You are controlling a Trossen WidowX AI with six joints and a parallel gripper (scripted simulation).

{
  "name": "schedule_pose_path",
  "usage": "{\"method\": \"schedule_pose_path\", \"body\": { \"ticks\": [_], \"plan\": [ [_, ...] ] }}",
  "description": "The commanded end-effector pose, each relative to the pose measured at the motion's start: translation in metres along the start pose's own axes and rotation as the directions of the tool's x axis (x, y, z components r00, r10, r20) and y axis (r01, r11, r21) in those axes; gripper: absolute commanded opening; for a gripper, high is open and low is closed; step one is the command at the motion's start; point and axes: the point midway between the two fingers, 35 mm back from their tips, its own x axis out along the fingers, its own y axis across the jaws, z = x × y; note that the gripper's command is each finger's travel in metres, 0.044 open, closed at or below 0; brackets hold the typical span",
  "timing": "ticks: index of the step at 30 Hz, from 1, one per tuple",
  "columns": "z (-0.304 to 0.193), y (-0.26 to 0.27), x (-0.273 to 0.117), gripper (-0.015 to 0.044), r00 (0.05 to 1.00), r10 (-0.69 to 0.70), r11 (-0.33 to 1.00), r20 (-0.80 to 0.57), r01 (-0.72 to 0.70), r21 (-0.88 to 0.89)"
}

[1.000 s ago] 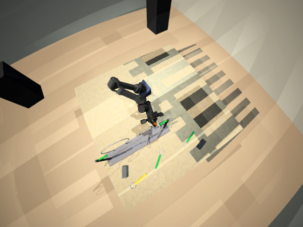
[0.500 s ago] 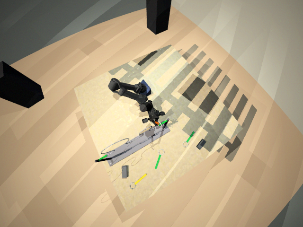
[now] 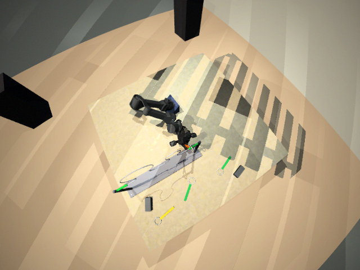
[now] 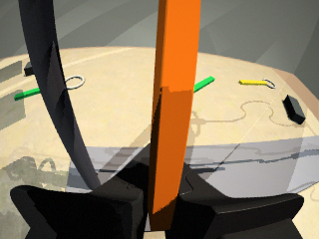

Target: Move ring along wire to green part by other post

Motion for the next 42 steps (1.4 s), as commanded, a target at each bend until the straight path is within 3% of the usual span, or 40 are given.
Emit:
{"method": "schedule_pose_path", "body": {
  "ticks": [1, 22, 34, 42],
  "plan": [
    [-0.005, 0.001, 0.001, -0.015, 1.0, 0.005, 1.0, 0.002, -0.005, -0.001],
    [-0.005, 0.001, 0.001, -0.015, 1.0, 0.005, 1.0, 0.002, -0.005, -0.001],
    [-0.004, 0.001, 0.0, 0.016, 1.0, 0.002, 1.0, 0.001, -0.002, 0.002],
    [-0.003, 0.001, -0.021, 0.016, 1.0, 0.005, 1.0, 0.0, -0.005, 0.001]
  ]
}}
